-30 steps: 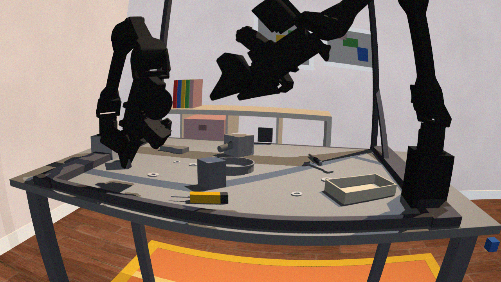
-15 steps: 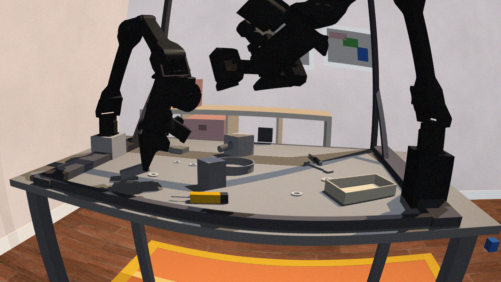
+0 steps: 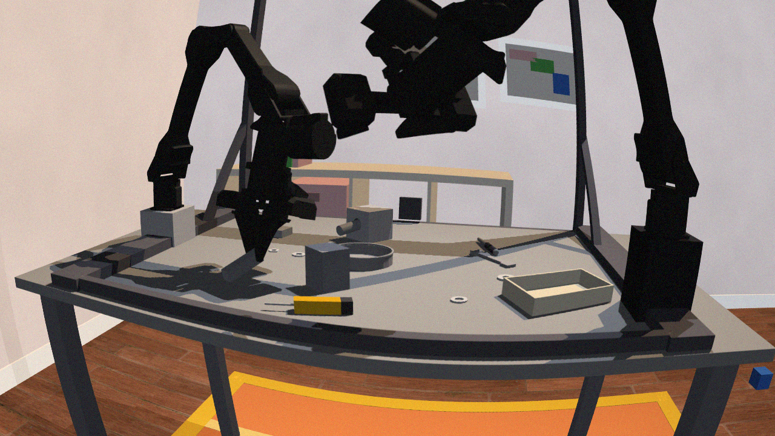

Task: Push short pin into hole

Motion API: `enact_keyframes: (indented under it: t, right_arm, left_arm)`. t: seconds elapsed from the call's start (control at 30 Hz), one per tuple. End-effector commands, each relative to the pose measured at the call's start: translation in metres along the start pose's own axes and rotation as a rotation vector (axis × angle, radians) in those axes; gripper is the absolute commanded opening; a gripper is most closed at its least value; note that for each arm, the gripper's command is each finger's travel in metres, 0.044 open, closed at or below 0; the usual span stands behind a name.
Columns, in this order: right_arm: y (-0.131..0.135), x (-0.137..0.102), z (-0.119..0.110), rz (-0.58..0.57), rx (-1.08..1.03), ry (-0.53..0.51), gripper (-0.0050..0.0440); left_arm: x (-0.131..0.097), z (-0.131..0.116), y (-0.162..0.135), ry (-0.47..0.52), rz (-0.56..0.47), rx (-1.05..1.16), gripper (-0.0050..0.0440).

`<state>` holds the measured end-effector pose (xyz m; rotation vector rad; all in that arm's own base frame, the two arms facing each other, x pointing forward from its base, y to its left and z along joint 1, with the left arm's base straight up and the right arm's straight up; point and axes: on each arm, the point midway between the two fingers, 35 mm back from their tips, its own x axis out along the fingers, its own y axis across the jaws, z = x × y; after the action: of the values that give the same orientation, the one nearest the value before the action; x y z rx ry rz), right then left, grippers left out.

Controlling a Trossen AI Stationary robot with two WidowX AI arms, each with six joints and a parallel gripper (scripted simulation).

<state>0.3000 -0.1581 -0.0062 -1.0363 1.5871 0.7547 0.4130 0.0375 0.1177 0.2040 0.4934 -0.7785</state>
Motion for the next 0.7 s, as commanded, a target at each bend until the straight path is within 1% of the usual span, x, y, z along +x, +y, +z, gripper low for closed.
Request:
enact_keyframes:
  t: [0.0,0.03,0.1,0.47,0.6,0.67]
  right_arm:
    - [-0.002,-0.019,0.02,-0.146,-0.178,0.008,0.005]
    - [-0.001,-0.019,0.026,-0.164,-0.22,0.011,0.005]
    - [-0.001,-0.019,0.026,-0.164,-0.22,0.011,0.005]
    - [0.024,-0.03,0.079,-0.36,-0.669,0.059,0.005]
    - [0.027,-0.031,0.084,-0.405,-0.83,0.099,0.005]
    - [0.027,-0.031,0.084,-0.405,-0.83,0.099,0.005]
  left_arm:
    - [-0.004,0.009,0.002,-0.013,0.011,0.023,0.04]
    - [-0.004,0.009,0.002,-0.013,0.011,0.023,0.04]
    - [-0.004,0.009,0.002,-0.013,0.011,0.023,0.04]
    - [-0.004,0.009,0.002,-0.013,0.011,0.023,0.04]
    - [-0.004,0.009,0.002,-0.013,0.011,0.023,0.04]
    - [-0.004,0.009,0.002,-0.013,0.011,0.023,0.04]
